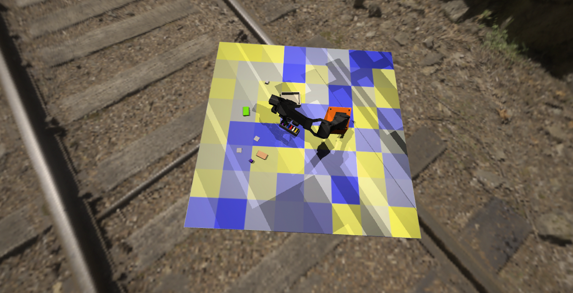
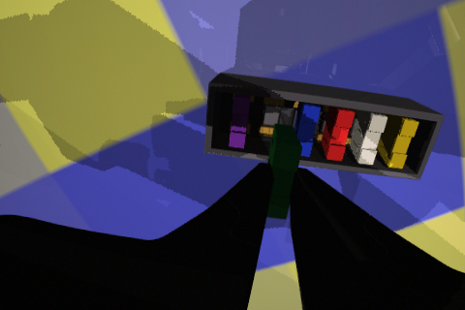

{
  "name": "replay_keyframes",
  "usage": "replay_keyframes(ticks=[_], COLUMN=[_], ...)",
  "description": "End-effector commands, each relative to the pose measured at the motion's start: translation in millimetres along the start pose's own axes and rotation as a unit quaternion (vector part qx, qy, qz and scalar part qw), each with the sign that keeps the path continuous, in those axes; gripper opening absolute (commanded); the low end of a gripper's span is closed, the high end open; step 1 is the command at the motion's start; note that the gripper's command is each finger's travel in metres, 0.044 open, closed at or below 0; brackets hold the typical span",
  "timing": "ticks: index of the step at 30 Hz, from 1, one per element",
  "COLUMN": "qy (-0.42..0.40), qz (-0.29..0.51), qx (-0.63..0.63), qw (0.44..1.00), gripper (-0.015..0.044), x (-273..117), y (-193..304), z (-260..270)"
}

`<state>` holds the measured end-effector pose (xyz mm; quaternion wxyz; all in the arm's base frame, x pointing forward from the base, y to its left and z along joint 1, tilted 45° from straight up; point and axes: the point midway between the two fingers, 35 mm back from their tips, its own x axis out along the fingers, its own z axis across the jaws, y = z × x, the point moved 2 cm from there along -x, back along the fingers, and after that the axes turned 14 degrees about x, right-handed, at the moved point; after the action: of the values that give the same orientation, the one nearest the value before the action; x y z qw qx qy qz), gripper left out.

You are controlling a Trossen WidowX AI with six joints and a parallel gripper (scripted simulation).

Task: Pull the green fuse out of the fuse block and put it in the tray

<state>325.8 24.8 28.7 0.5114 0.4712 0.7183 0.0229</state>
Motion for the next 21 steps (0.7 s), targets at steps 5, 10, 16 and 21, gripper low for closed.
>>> replay_keyframes(ticks=[5, 10, 16, 21], qy=[-0.008, -0.011, -0.012, -0.011], qz=[-0.003, -0.005, -0.007, -0.007], qx=[0.001, 0.002, 0.002, 0.001], qw=[1.0, 1.0, 1.0, 1.0], gripper=[0.0, 0.0, 0.0, 0.0], x=[-6, -8, -9, -9], y=[-25, -47, -78, -105], z=[32, 54, 79, 96])
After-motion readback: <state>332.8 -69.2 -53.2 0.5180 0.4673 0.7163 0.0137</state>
